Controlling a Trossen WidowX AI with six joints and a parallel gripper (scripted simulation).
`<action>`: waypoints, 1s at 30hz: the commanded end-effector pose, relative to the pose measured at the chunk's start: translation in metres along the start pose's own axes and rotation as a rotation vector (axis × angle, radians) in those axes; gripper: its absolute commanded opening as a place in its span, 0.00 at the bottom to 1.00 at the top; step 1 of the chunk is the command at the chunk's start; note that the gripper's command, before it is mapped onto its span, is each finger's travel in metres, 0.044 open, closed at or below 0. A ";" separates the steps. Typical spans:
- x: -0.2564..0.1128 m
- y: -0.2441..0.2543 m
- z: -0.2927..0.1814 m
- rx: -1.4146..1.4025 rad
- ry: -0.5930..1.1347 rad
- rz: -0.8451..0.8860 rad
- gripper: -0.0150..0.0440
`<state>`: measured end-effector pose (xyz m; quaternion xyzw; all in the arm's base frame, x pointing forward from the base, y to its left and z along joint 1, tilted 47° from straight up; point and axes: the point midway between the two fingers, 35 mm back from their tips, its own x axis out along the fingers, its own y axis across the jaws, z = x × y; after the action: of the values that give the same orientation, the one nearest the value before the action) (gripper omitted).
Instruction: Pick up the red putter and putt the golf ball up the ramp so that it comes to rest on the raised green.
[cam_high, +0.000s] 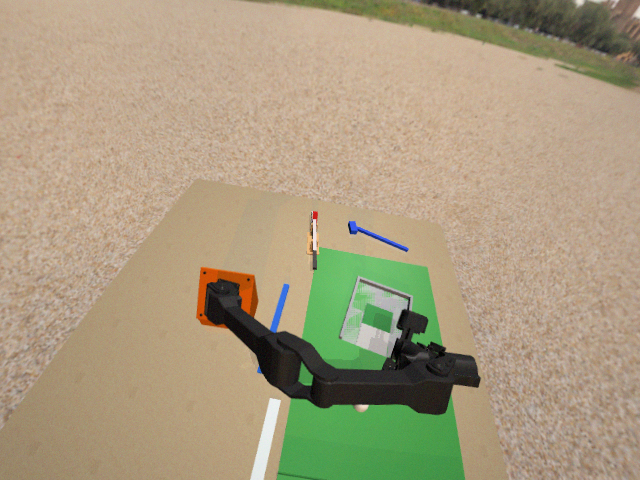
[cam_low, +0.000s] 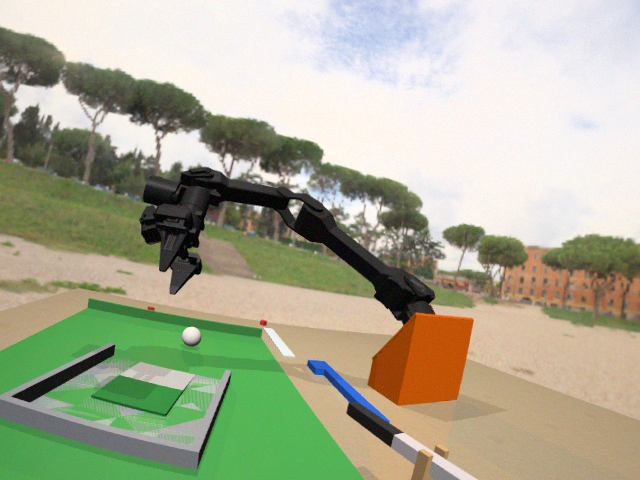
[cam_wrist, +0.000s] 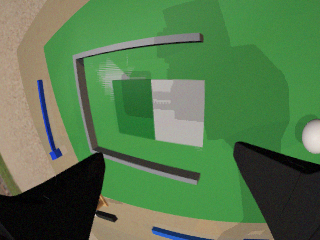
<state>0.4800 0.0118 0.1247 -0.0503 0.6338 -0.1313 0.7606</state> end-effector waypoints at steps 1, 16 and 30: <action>0.002 0.003 -0.001 -0.014 0.002 -0.001 0.98; 0.117 0.173 -0.166 -1.188 0.179 -0.058 1.00; 0.168 0.182 -0.303 -1.908 0.318 -0.118 1.00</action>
<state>0.2319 0.1701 -0.1380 -0.6558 0.5729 0.3934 0.2949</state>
